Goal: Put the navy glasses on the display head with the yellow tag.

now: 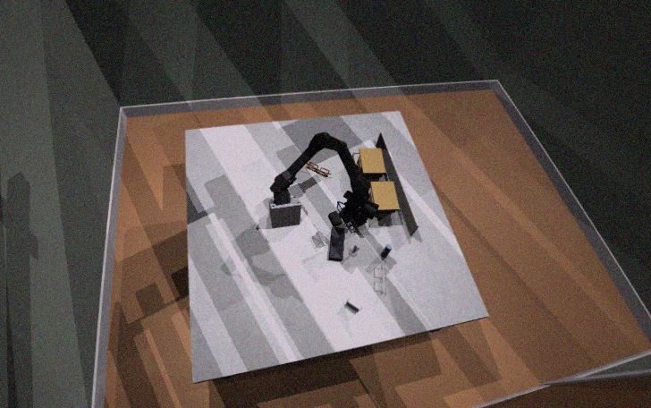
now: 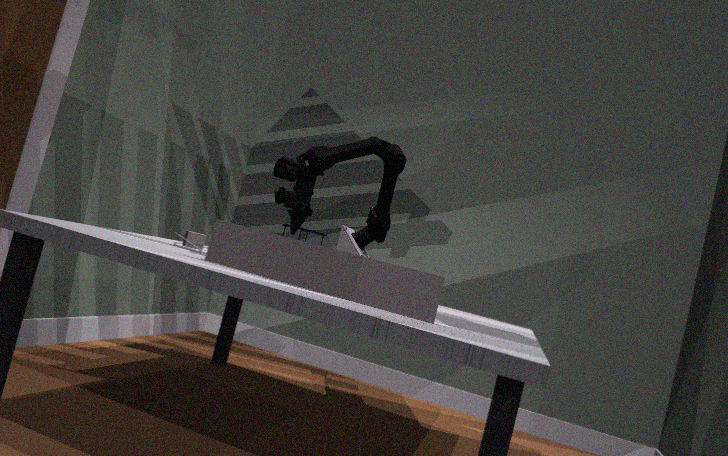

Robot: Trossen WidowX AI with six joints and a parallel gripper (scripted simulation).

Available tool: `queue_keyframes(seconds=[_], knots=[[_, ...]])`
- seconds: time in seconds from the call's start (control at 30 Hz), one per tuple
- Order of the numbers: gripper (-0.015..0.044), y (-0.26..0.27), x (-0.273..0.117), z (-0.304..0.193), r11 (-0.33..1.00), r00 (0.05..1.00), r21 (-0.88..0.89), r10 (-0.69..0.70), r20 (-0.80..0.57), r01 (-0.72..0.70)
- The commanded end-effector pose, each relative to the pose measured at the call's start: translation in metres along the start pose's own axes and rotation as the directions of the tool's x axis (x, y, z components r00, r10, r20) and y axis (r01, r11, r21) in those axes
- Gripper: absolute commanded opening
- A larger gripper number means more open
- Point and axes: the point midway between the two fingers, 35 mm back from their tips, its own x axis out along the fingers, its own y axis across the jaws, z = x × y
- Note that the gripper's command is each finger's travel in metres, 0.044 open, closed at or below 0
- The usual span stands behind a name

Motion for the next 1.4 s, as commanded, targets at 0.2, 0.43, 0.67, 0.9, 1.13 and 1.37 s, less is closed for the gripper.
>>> queue_keyframes(seconds=[0.2, 0.43, 0.67, 0.9, 1.13, 1.37], knots=[[0.0, 0.0, -0.002, 0.015, 0.932, 1.0, 0.363, 0.004, 0.008, -0.007], [0.0, -0.002, -0.002, 0.023, 0.808, 1.0, 0.589, 0.004, 0.008, -0.008], [0.0, -0.004, -0.001, 0.031, 0.632, 1.0, 0.775, 0.004, 0.008, -0.009], [0.0, -0.006, 0.0, 0.04, 0.413, 1.0, 0.91, 0.004, 0.007, -0.008], [0.0, -0.008, 0.001, 0.048, 0.168, 1.0, 0.986, 0.004, 0.006, -0.007], [0.0, -0.011, 0.002, 0.056, -0.082, 1.0, 0.997, 0.005, 0.006, -0.005]])
